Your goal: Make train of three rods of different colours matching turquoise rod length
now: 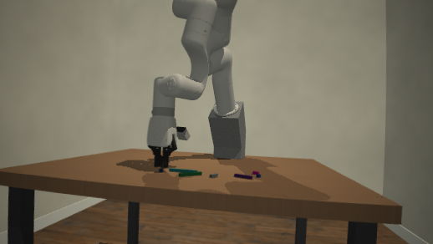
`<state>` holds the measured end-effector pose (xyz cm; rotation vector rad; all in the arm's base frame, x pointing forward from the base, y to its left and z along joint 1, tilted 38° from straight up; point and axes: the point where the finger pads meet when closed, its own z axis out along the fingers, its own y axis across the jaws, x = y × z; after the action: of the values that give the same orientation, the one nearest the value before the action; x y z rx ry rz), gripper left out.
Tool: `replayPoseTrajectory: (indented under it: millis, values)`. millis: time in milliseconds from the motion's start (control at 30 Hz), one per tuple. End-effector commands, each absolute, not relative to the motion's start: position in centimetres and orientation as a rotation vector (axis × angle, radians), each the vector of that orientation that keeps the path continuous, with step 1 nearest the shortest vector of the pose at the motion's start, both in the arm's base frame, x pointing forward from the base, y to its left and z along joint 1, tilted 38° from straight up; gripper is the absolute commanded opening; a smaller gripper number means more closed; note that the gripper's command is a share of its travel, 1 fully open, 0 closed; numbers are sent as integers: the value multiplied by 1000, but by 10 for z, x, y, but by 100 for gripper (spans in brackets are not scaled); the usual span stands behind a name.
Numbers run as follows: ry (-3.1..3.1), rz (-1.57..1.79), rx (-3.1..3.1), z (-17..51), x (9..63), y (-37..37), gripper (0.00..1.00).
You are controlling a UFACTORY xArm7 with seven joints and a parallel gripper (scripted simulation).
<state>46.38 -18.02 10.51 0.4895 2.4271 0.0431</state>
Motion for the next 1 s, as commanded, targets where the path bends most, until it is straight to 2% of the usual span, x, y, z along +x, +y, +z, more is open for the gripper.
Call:
replayPoseTrajectory:
  millis: [0, 967]
  values:
    - [2426, 43, 491, 106, 464, -181, 24]
    - [2426, 43, 491, 98, 470, -182, 24]
